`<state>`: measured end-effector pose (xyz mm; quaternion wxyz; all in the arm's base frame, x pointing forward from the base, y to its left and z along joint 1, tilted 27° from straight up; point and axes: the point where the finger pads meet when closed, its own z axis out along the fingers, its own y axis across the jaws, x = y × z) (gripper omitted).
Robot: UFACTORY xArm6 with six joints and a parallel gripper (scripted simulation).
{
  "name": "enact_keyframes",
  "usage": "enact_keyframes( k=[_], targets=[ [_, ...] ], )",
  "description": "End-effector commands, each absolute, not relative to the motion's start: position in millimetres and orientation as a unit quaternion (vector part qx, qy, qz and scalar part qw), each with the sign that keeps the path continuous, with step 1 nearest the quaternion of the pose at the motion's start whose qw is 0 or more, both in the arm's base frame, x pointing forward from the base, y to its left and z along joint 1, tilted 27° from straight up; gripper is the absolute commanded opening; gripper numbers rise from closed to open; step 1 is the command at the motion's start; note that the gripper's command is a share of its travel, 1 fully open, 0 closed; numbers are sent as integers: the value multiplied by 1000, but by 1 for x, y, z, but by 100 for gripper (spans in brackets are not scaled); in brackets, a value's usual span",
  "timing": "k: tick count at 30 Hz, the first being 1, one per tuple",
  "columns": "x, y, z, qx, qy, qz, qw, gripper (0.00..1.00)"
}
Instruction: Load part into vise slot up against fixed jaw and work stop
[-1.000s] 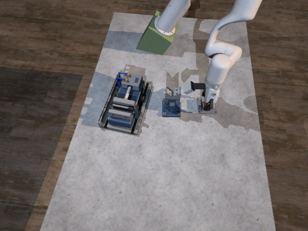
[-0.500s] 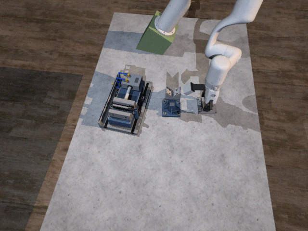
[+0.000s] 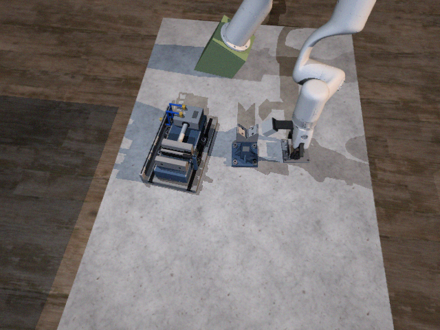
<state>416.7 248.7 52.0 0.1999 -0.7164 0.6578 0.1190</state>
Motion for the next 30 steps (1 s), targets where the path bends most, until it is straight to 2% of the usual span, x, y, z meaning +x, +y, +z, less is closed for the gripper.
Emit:
enact_keyframes(
  k=[1,7,8,30],
  targets=[
    [418,249,53,-716,658,118,201,89],
    [418,249,53,-716,658,118,201,89],
    [418,249,53,-716,658,118,201,0],
    [418,249,53,-716,658,118,201,0]
  ],
)
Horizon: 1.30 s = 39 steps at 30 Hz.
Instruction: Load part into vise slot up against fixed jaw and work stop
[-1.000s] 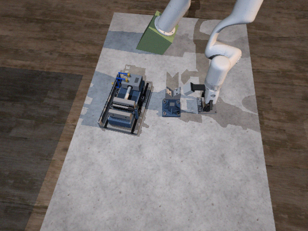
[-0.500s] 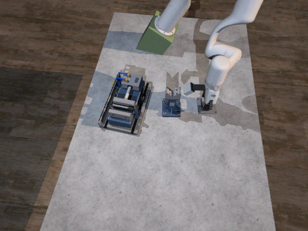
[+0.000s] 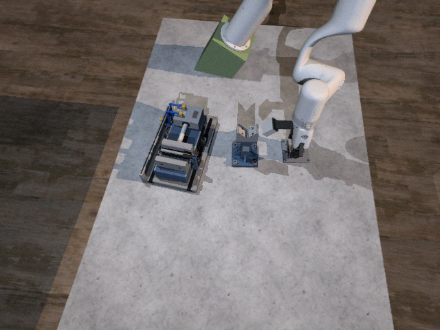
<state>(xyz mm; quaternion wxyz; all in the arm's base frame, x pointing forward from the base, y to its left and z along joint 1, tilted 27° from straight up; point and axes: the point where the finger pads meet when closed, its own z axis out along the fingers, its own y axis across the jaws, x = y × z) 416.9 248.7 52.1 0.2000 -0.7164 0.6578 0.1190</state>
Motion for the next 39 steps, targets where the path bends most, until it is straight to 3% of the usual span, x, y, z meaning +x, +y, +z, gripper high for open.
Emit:
enact_keyframes(
  k=[1,39],
  targets=[
    [418,249,53,-716,658,118,201,0],
    [416,239,74,-716,658,118,201,0]
  ],
)
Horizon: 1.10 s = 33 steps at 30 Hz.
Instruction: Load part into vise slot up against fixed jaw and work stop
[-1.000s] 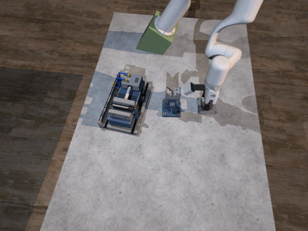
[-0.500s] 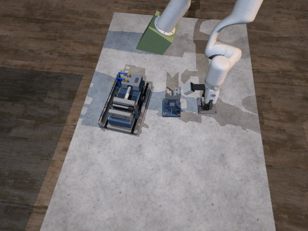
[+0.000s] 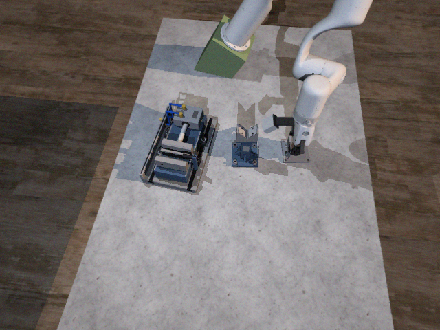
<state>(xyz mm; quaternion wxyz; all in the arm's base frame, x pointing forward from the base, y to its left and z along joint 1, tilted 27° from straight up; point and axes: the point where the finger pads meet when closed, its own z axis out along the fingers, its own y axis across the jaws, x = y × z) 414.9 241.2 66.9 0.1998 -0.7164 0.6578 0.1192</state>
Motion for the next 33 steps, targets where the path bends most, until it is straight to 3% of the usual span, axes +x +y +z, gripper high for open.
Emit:
enact_keyframes(
  k=[1,33],
  targets=[
    [415,237,76,-716,658,118,201,0],
    [404,186,179,-716,658,118,201,0]
  ],
)
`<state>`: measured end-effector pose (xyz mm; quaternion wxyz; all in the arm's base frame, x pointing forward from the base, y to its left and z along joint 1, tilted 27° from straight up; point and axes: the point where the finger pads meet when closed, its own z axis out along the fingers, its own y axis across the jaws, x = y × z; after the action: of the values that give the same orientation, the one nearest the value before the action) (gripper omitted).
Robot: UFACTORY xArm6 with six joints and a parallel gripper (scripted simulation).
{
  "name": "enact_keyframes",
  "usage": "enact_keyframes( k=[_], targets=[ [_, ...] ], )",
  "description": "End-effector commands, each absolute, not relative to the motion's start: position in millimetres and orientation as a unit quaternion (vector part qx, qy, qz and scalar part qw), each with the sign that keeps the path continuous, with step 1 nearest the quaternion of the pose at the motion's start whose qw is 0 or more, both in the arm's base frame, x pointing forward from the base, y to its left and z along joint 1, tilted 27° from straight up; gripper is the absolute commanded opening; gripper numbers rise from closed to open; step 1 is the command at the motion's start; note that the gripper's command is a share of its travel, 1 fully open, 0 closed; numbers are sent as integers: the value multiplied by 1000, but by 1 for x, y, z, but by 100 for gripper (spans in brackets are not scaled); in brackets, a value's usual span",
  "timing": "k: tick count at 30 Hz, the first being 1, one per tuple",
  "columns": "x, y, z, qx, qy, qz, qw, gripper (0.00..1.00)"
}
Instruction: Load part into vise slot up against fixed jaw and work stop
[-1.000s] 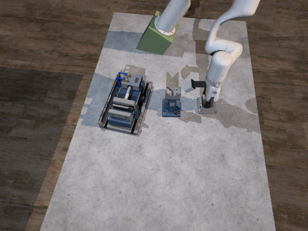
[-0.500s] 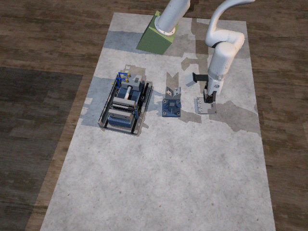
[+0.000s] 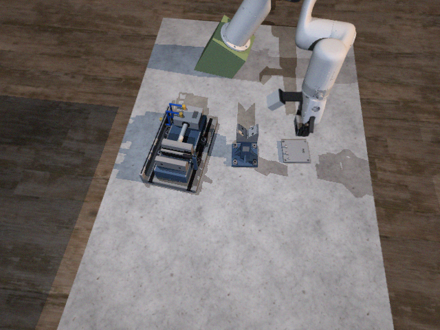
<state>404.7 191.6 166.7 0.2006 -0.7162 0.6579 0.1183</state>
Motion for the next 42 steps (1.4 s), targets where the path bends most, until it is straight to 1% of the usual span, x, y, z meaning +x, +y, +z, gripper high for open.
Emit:
enact_keyframes(
  k=[1,13,22,42],
  targets=[
    [403,184,183,-716,658,118,201,0],
    [399,166,220,-716,658,118,201,0],
    [397,159,234,-716,658,118,201,0],
    [396,154,243,-716,658,118,201,0]
  ],
)
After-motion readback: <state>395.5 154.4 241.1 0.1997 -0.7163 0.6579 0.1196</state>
